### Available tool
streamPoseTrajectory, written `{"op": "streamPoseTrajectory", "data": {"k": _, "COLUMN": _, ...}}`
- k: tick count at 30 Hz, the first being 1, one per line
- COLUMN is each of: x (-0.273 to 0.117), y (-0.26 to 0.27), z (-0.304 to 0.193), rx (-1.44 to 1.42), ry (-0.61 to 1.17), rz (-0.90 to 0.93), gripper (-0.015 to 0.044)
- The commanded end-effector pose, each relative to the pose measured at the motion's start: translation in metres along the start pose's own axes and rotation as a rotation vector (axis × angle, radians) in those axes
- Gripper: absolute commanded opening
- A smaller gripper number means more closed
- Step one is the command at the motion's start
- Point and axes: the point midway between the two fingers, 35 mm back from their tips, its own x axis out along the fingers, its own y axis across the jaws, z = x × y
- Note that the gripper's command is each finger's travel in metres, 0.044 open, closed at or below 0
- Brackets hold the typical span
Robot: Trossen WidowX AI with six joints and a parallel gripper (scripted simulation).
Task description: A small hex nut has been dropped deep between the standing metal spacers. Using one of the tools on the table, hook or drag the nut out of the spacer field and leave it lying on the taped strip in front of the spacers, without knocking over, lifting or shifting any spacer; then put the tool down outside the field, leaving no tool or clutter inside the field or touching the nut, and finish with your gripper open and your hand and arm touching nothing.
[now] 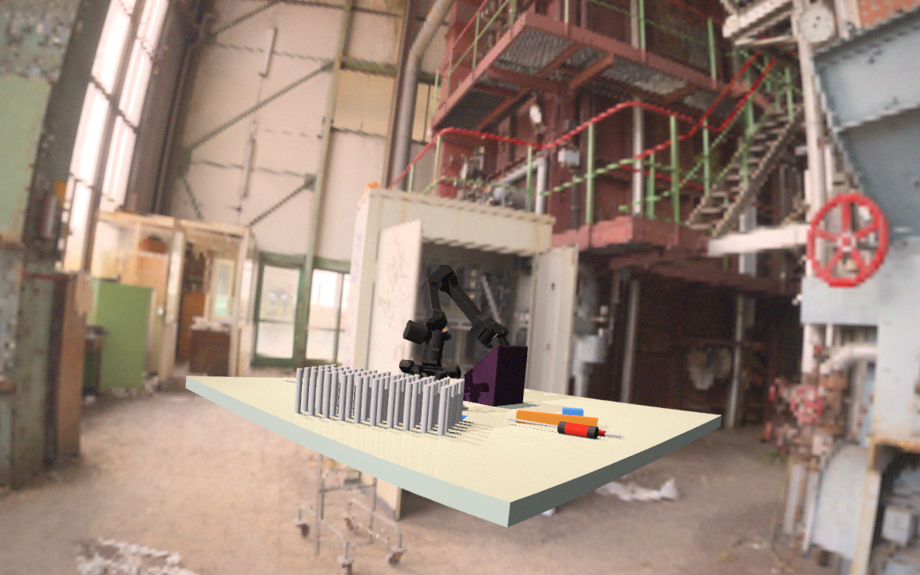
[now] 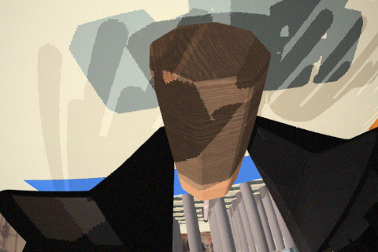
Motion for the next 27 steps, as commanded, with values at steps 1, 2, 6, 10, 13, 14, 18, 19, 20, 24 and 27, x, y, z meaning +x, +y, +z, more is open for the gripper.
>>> {"op": "streamPoseTrajectory", "data": {"k": 1, "x": 0.002, "y": 0.001, "z": -0.005, "rx": 0.003, "ry": 0.002, "rz": 0.001, "gripper": 0.0}}
{"op": "streamPoseTrajectory", "data": {"k": 2, "x": 0.002, "y": 0.001, "z": -0.006, "rx": 0.003, "ry": 0.003, "rz": 0.001, "gripper": 0.0}}
{"op": "streamPoseTrajectory", "data": {"k": 6, "x": 0.003, "y": 0.001, "z": -0.008, "rx": 0.003, "ry": 0.003, "rz": 0.001, "gripper": 0.0}}
{"op": "streamPoseTrajectory", "data": {"k": 10, "x": 0.004, "y": 0.001, "z": -0.011, "rx": 0.003, "ry": 0.003, "rz": 0.001, "gripper": 0.0}}
{"op": "streamPoseTrajectory", "data": {"k": 13, "x": 0.005, "y": 0.001, "z": -0.013, "rx": 0.004, "ry": 0.003, "rz": 0.001, "gripper": 0.0}}
{"op": "streamPoseTrajectory", "data": {"k": 14, "x": 0.006, "y": 0.001, "z": -0.013, "rx": 0.004, "ry": 0.003, "rz": 0.001, "gripper": 0.0}}
{"op": "streamPoseTrajectory", "data": {"k": 18, "x": 0.007, "y": 0.001, "z": -0.016, "rx": 0.004, "ry": 0.003, "rz": 0.001, "gripper": 0.0}}
{"op": "streamPoseTrajectory", "data": {"k": 19, "x": 0.007, "y": 0.001, "z": -0.016, "rx": 0.004, "ry": 0.003, "rz": 0.001, "gripper": 0.0}}
{"op": "streamPoseTrajectory", "data": {"k": 20, "x": 0.007, "y": 0.001, "z": -0.017, "rx": 0.004, "ry": 0.003, "rz": 0.001, "gripper": 0.0}}
{"op": "streamPoseTrajectory", "data": {"k": 24, "x": 0.008, "y": 0.001, "z": -0.02, "rx": 0.004, "ry": 0.003, "rz": 0.001, "gripper": 0.0}}
{"op": "streamPoseTrajectory", "data": {"k": 27, "x": 0.009, "y": 0.001, "z": -0.022, "rx": 0.004, "ry": 0.004, "rz": 0.001, "gripper": 0.0}}
